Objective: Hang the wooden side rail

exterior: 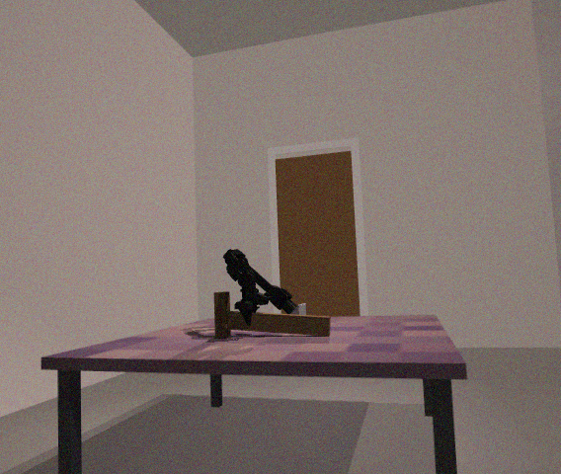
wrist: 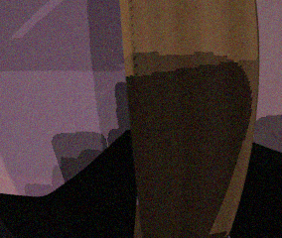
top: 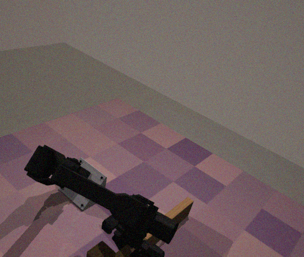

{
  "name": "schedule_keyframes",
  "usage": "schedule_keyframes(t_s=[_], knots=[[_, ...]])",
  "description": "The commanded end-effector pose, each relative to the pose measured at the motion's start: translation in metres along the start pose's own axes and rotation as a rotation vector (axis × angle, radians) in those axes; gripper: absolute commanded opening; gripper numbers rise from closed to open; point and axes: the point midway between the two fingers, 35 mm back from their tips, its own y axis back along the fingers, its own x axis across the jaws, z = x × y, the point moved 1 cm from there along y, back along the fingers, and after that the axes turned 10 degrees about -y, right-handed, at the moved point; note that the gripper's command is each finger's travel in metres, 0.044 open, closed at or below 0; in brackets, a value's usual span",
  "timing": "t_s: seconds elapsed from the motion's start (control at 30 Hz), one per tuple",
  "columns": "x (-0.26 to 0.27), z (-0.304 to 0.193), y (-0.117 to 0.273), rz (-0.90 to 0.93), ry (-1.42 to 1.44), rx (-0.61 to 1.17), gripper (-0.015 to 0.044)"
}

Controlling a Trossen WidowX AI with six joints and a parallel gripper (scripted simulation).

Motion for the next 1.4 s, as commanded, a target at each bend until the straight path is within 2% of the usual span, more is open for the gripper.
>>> schedule_keyframes(t_s=[0.0,1.37], knots=[[-0.0022,-0.0004,0.0053,-0.016,0.004,-0.003,0.0000],[-0.0024,-0.0005,-0.0014,-0.016,0.003,-0.002,0.0000]])
